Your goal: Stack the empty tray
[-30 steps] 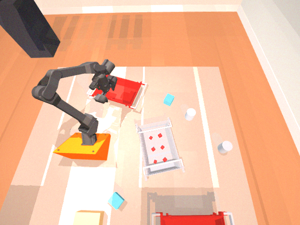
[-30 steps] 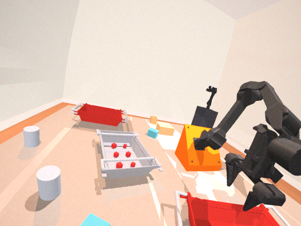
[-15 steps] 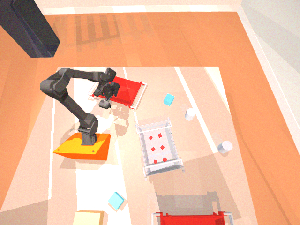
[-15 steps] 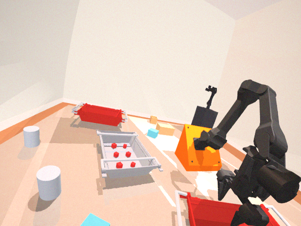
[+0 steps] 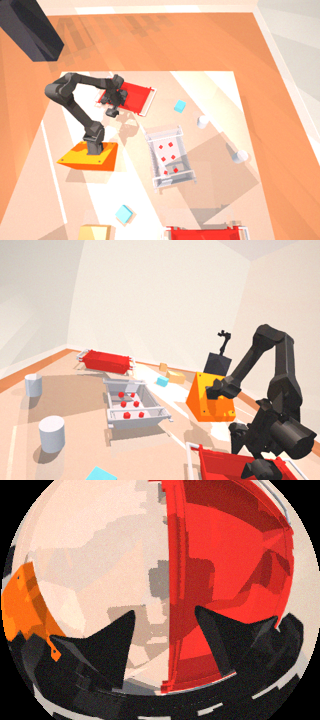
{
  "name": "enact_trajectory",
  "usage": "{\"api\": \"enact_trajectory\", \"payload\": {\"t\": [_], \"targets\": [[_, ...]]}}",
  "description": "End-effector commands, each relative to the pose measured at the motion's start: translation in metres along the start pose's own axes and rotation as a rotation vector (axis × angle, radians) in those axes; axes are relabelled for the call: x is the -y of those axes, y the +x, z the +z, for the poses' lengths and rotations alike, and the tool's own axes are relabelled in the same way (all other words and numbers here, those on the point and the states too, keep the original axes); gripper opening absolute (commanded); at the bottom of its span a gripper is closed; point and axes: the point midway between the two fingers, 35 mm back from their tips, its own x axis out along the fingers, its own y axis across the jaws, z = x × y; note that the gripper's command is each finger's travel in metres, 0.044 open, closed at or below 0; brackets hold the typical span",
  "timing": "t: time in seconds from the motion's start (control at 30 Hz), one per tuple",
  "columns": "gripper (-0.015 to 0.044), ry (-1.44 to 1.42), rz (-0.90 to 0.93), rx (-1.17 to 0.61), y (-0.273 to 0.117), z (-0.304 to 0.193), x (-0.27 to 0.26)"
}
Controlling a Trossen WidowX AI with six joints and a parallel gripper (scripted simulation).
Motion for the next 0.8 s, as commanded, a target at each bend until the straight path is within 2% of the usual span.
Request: {"api": "enact_trajectory", "payload": {"t": [0.0, 0.1, 0.77], "targets": [[0.0279, 0.005, 0.0, -0.003, 0.0005, -0.0005, -0.0001], [0.0235, 0.005, 0.0, -0.003, 0.0005, -0.0005, -0.0001], [0.0101, 0.005, 0.0, -0.003, 0.0005, -0.0005, -0.0001]]}}
